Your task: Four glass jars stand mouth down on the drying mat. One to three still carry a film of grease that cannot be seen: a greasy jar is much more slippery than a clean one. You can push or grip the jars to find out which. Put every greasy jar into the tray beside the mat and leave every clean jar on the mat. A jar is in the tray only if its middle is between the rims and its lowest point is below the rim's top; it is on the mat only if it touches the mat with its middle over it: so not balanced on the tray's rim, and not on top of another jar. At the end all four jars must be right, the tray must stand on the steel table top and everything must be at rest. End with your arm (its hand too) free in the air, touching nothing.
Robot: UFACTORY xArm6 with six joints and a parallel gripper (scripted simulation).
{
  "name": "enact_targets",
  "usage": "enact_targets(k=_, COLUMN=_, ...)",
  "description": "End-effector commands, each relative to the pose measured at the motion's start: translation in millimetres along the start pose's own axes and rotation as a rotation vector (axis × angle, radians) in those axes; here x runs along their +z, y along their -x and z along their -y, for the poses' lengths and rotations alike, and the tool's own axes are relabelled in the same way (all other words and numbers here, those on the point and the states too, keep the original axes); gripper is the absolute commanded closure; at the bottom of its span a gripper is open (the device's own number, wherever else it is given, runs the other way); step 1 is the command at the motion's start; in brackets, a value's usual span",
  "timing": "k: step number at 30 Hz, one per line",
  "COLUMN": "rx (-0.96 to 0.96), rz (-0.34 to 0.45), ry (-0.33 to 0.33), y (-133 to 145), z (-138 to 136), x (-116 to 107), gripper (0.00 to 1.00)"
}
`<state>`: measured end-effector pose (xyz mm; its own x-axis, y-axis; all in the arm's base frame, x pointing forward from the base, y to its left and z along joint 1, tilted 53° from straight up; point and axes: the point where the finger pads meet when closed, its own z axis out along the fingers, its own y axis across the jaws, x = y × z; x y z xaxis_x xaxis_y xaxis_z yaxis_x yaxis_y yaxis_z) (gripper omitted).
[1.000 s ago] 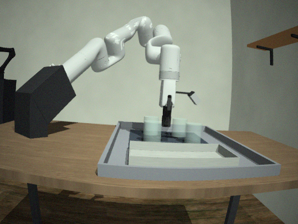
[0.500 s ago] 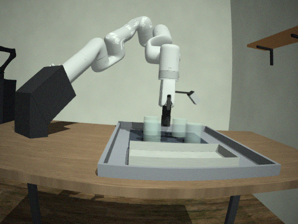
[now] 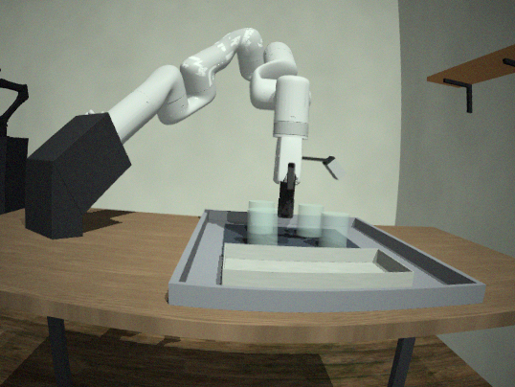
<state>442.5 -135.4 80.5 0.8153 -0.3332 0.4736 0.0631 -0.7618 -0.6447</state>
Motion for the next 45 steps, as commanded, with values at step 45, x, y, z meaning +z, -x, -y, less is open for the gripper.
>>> enact_targets(k=45, rx=0.000, rz=-0.001, ry=0.001, y=5.1, z=-0.3, x=-5.1, gripper=1.00)
